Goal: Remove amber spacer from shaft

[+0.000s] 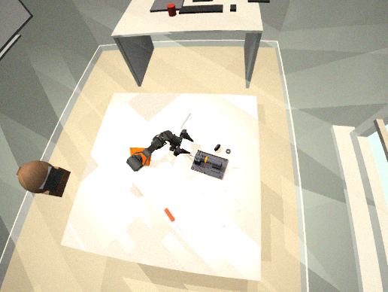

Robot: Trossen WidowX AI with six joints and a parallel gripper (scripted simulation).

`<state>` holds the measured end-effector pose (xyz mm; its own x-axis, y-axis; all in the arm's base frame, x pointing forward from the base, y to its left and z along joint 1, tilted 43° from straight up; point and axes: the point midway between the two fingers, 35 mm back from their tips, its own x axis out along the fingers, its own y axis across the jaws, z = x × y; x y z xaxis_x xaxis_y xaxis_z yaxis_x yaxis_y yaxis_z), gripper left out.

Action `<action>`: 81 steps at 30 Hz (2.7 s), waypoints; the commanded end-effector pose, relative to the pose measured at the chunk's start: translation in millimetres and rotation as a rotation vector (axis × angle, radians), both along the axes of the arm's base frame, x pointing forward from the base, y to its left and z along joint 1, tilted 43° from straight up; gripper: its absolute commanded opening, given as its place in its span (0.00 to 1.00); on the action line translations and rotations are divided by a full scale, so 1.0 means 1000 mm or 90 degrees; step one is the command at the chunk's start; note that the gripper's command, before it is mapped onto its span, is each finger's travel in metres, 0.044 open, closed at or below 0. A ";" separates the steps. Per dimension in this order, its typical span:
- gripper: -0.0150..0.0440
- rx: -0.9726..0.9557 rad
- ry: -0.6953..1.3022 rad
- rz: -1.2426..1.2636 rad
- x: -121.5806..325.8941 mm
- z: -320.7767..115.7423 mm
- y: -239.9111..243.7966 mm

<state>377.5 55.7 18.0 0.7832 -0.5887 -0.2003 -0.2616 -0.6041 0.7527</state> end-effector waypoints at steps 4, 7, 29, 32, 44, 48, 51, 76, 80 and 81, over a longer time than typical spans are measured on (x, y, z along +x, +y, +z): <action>1.00 0.081 -0.074 -0.068 -0.035 -0.007 -0.036; 1.00 0.081 -0.074 -0.068 -0.035 -0.007 -0.036; 1.00 0.081 -0.074 -0.068 -0.033 -0.007 -0.036; 1.00 0.081 -0.074 -0.068 -0.033 -0.007 -0.036; 1.00 -0.055 0.056 -0.037 -0.030 -0.010 -0.034; 1.00 -0.272 0.267 0.023 -0.026 -0.012 -0.032; 1.00 -0.433 0.426 0.076 -0.024 -0.013 -0.030; 1.00 -1.282 1.262 0.526 -0.027 0.004 -0.029; 1.00 -1.282 1.262 0.526 -0.027 0.004 -0.029; 1.00 -1.282 1.262 0.526 -0.027 0.004 -0.029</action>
<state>351.0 27.4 18.3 0.5885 -0.7180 -0.3716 0.5249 0.6889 -0.4999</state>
